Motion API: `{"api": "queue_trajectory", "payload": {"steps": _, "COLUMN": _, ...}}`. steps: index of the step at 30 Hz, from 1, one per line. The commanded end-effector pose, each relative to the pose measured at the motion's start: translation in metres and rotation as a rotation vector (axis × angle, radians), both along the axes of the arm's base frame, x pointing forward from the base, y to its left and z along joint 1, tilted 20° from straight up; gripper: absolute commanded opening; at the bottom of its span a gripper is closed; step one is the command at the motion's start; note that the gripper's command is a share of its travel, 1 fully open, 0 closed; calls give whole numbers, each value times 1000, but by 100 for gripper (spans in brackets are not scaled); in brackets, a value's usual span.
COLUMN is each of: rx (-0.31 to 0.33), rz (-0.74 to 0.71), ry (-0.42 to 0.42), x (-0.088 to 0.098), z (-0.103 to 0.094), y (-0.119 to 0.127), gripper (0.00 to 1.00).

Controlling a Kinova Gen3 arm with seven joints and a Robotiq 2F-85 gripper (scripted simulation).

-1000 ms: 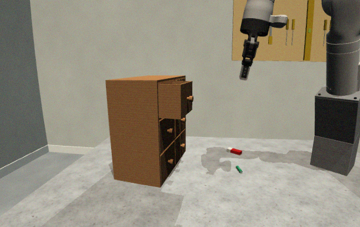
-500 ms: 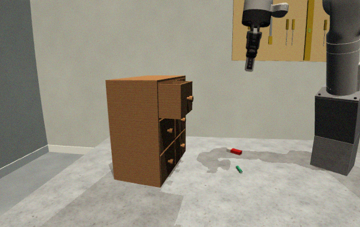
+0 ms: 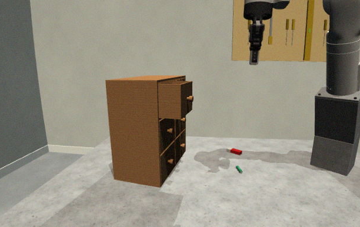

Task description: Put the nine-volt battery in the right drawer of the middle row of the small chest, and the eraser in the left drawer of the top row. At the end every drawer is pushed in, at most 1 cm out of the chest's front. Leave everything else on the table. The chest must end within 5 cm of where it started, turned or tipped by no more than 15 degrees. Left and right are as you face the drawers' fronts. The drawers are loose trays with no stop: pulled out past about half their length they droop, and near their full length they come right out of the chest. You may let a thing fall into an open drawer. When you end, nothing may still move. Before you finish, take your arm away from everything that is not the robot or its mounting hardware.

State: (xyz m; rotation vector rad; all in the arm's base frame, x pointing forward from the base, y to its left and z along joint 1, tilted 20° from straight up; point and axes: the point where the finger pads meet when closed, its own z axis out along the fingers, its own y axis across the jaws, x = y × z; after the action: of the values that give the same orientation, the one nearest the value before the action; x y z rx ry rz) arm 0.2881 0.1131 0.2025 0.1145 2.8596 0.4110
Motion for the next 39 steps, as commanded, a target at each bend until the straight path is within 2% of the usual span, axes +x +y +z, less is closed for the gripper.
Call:
{"api": "queue_trajectory", "payload": {"steps": 1, "rx": 1, "rz": -1, "ry": -1, "x": 0, "z": 5, "y": -1, "gripper": 33}}
{"api": "queue_trajectory", "payload": {"steps": 18, "rx": 2, "rz": 9, "ry": 33, "x": -8, "z": 11, "y": -3, "gripper": 33}}
{"api": "queue_trajectory", "payload": {"steps": 39, "rx": 2, "rz": 10, "ry": 37, "x": -9, "z": 12, "y": -3, "gripper": 33}}
